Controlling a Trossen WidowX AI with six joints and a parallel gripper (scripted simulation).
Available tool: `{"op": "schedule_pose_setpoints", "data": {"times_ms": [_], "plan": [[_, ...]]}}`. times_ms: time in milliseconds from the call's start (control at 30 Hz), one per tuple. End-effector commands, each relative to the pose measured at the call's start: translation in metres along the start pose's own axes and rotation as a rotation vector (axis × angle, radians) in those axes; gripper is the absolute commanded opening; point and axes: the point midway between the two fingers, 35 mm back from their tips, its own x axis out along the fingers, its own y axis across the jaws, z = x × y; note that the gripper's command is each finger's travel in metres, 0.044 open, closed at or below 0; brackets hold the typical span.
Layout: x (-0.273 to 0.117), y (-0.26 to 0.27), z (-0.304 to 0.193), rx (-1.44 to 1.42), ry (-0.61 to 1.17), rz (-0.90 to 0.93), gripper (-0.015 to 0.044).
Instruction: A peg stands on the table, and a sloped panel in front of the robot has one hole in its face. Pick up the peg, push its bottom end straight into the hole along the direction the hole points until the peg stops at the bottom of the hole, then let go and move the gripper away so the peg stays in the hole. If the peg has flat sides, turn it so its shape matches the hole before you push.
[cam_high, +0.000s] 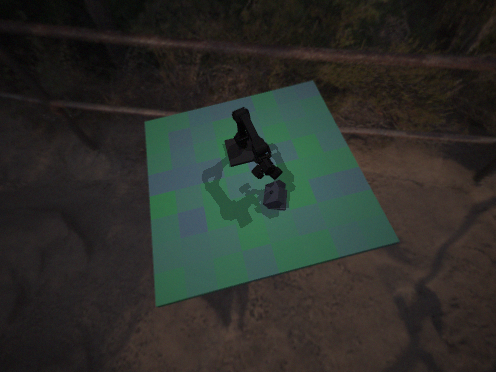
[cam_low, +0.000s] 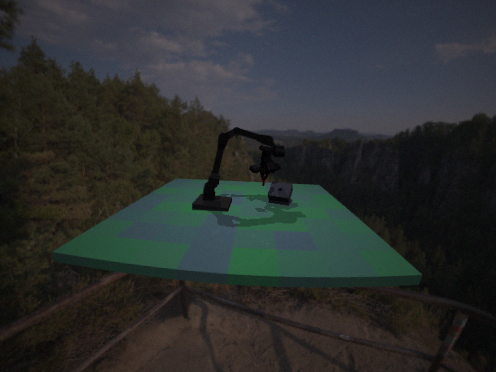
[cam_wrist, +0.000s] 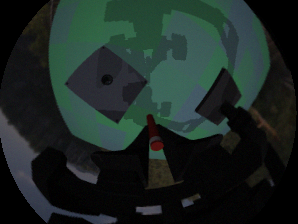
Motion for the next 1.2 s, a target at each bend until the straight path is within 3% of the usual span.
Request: {"op": "schedule_pose_setpoints", "data": {"times_ms": [0, 1167], "plan": [[0.000, 0.002, 0.004, 0.034, 0.018, 0.004, 0.0000], [-0.022, 0.010, 0.041, 0.304, 0.134, 0.100, 0.0000]]}}
